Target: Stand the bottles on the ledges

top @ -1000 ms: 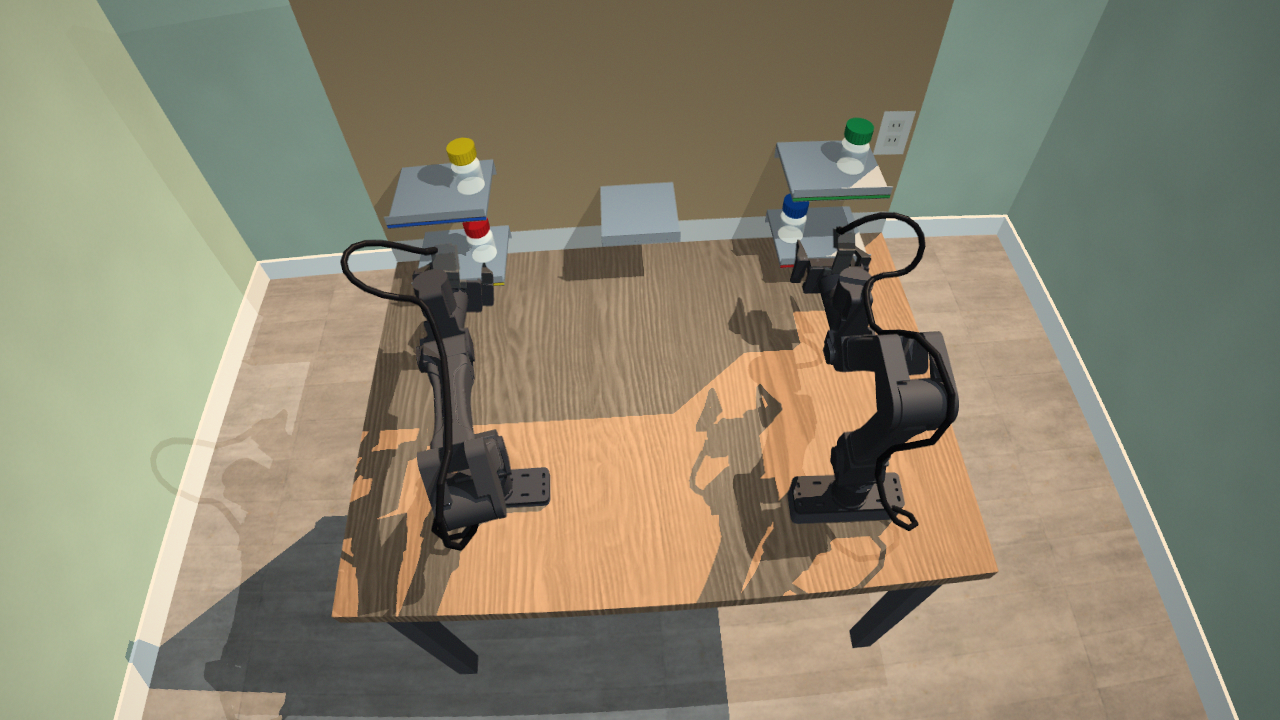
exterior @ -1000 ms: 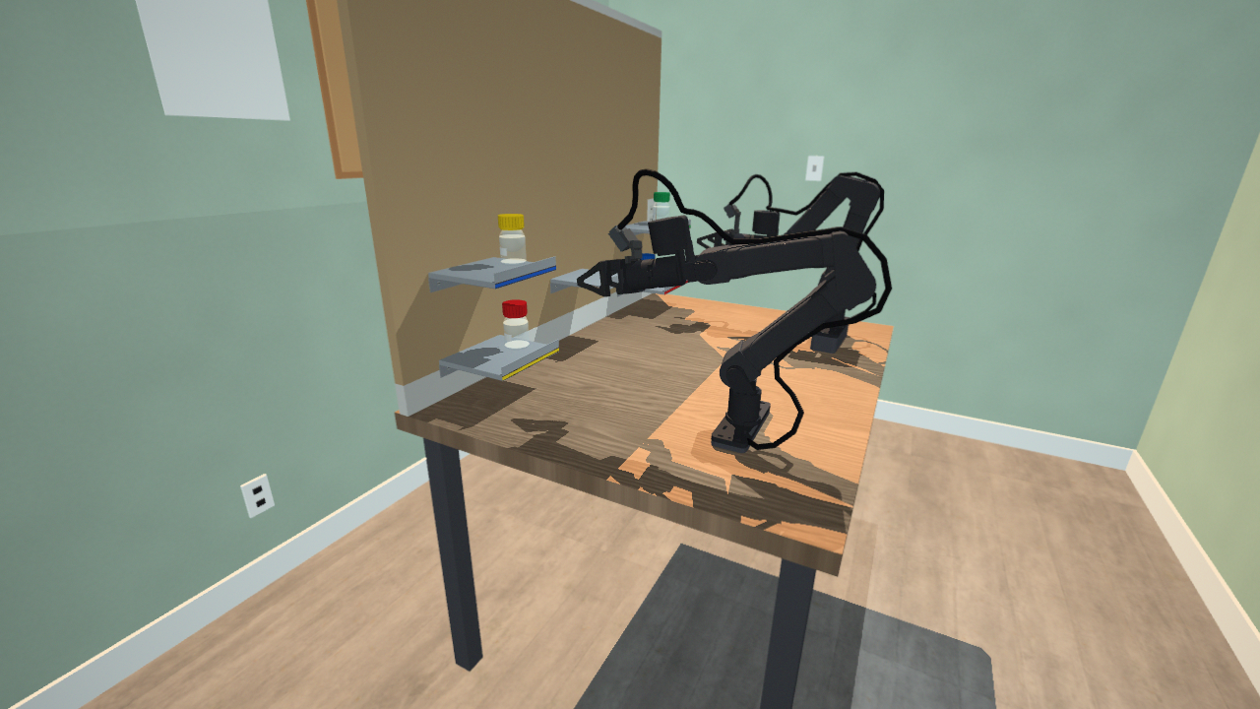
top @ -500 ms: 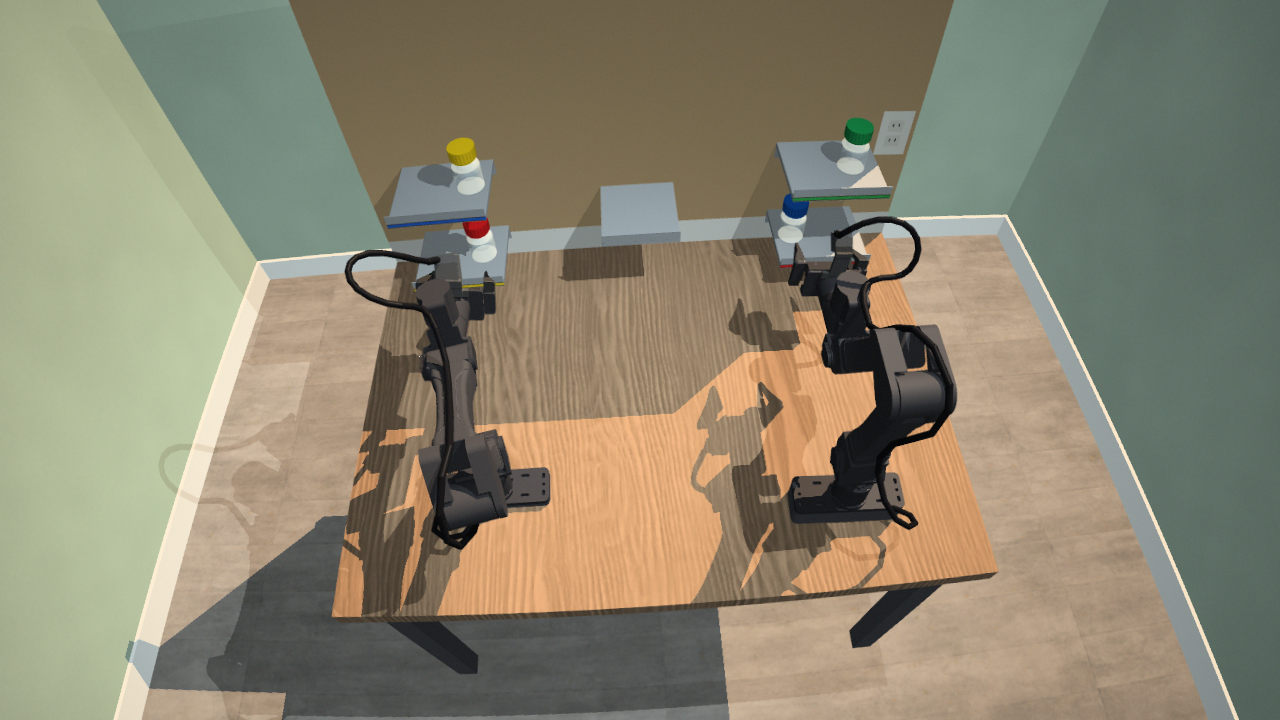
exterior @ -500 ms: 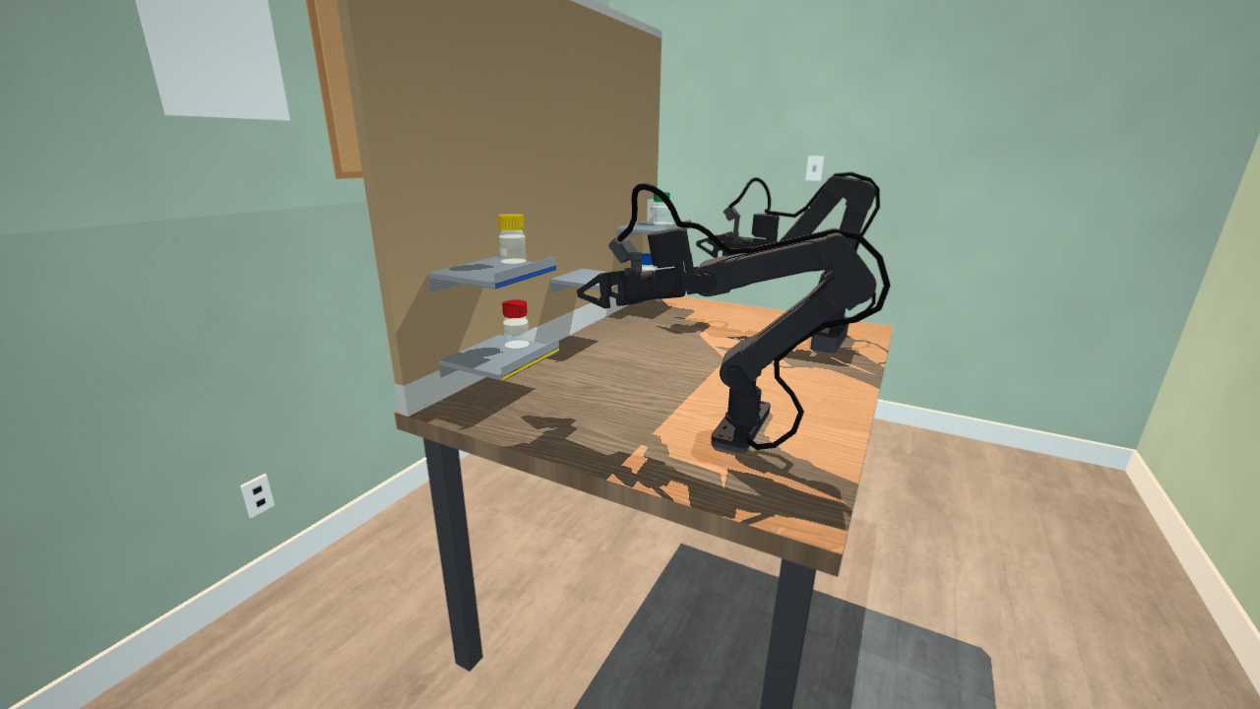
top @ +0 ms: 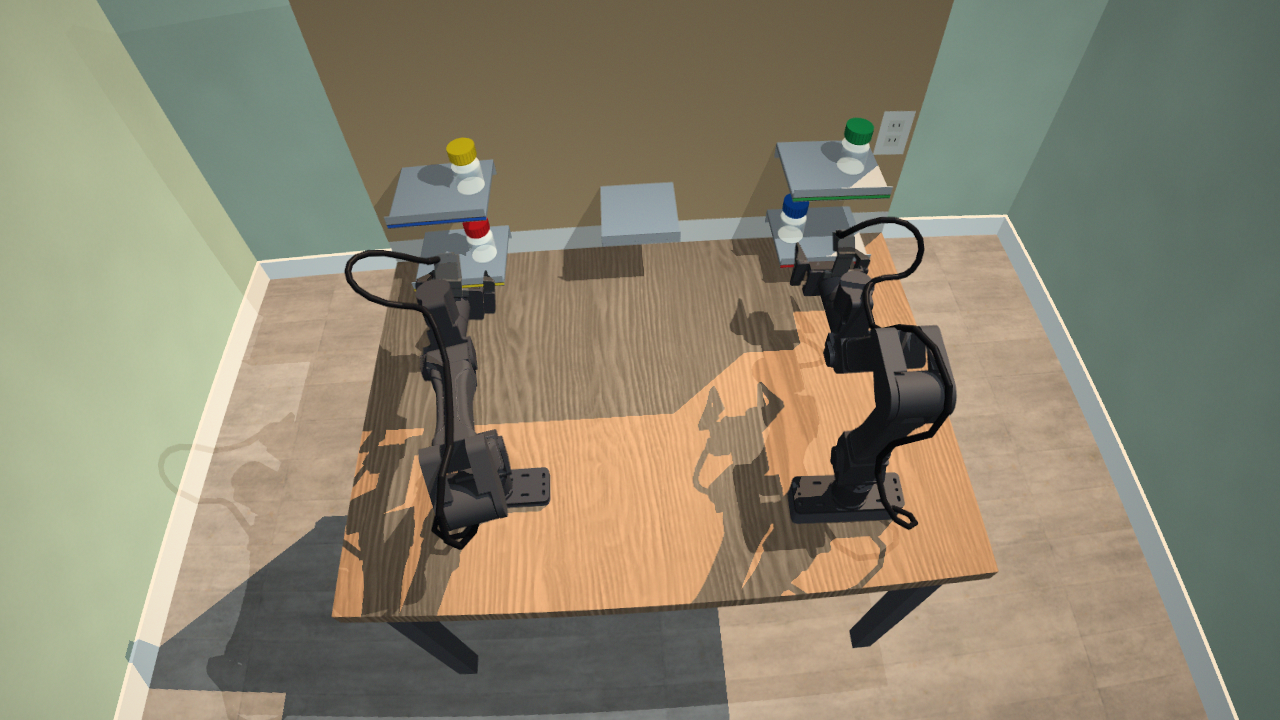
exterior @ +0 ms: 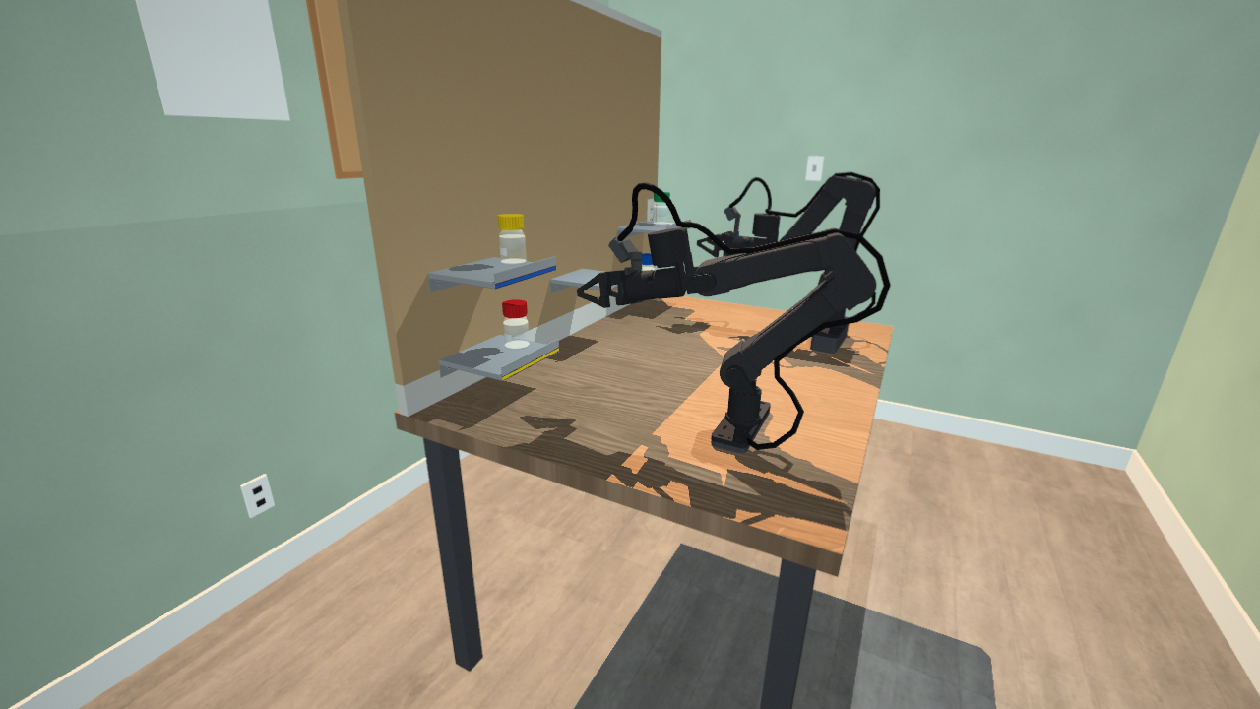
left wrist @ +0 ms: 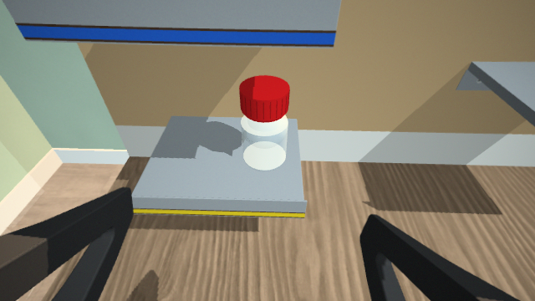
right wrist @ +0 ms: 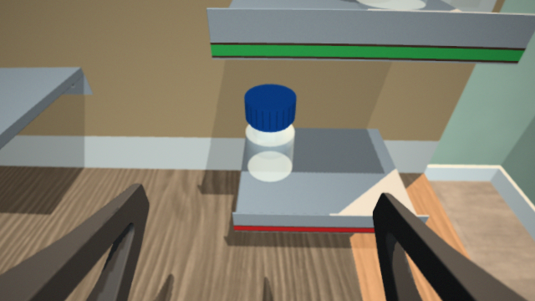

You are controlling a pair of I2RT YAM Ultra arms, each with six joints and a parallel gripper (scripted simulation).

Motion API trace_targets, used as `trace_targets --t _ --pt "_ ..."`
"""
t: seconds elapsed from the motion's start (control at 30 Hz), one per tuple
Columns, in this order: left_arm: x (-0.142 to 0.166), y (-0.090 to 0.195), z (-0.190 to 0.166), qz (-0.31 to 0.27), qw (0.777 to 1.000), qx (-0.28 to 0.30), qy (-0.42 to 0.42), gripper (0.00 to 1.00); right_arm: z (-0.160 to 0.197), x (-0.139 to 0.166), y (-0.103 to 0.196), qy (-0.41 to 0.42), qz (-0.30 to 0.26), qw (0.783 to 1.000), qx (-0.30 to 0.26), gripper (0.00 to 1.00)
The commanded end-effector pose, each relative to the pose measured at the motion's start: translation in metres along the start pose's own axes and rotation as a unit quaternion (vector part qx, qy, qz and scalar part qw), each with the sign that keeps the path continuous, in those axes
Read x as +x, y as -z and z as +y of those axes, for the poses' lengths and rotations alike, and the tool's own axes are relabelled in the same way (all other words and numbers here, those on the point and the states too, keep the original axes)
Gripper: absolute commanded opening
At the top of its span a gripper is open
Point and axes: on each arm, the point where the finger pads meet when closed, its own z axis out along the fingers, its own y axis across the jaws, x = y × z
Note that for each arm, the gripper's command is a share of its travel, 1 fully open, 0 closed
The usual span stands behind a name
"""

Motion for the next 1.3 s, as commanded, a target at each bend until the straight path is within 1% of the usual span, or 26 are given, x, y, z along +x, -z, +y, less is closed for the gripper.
trace_targets --t 0.0,0.1,0.3,0.47,0.7,0.73,0.77,0.83,0.9,0.97,1.03,1.1,1.17,1.27 --pt "-0.013 0.003 0.005 -0.022 1.000 -0.007 -0.004 1.00 -0.016 -0.011 -0.001 0.000 -0.009 1.000 -0.002 1.00" --pt "-0.013 0.003 0.005 -0.022 1.000 -0.007 -0.004 1.00 -0.041 -0.006 -0.002 -0.002 -0.002 1.000 0.015 1.00" --pt "-0.013 0.003 0.005 -0.022 1.000 -0.007 -0.004 1.00 -0.077 -0.012 0.000 0.001 -0.010 0.999 0.043 1.00" --pt "-0.013 0.003 0.005 -0.022 1.000 -0.007 -0.004 1.00 -0.087 -0.012 0.000 0.002 -0.011 0.998 0.057 1.00" --pt "-0.013 0.003 0.005 -0.022 1.000 -0.007 -0.004 1.00 -0.087 -0.013 0.000 0.002 -0.012 0.998 0.057 1.00" --pt "-0.018 0.003 0.007 -0.031 0.999 -0.010 -0.004 0.89 -0.087 -0.013 0.000 0.002 -0.012 0.998 0.057 1.00" --pt "-0.024 0.005 0.009 -0.043 0.999 -0.017 -0.001 0.81 -0.087 -0.013 0.000 0.002 -0.012 0.998 0.057 1.00" --pt "-0.021 -0.001 0.009 -0.045 0.999 -0.019 0.002 0.81 -0.087 -0.013 0.000 0.002 -0.012 0.998 0.057 1.00" --pt "-0.026 -0.006 0.009 -0.064 0.998 -0.021 0.005 0.81 -0.086 -0.009 0.000 0.002 -0.003 0.998 0.058 1.00" --pt "-0.026 -0.006 0.009 -0.064 0.998 -0.021 0.005 0.81 -0.086 -0.009 0.000 0.002 -0.003 0.998 0.058 1.00" --pt "-0.030 -0.014 0.008 -0.082 0.996 -0.023 0.010 0.81 -0.081 -0.006 0.003 0.006 0.004 0.998 0.060 1.00" --pt "-0.027 -0.028 0.007 -0.092 0.995 -0.022 0.018 0.81 -0.070 -0.002 0.004 0.006 0.017 0.998 0.057 1.00" --pt "-0.019 -0.044 0.005 -0.095 0.995 -0.020 0.026 0.81 -0.048 0.004 0.005 0.008 0.036 0.998 0.046 1.00" --pt "-0.018 -0.062 0.003 -0.109 0.993 -0.018 0.036 0.81 -0.004 -0.004 0.003 0.015 0.041 0.999 0.016 1.00"
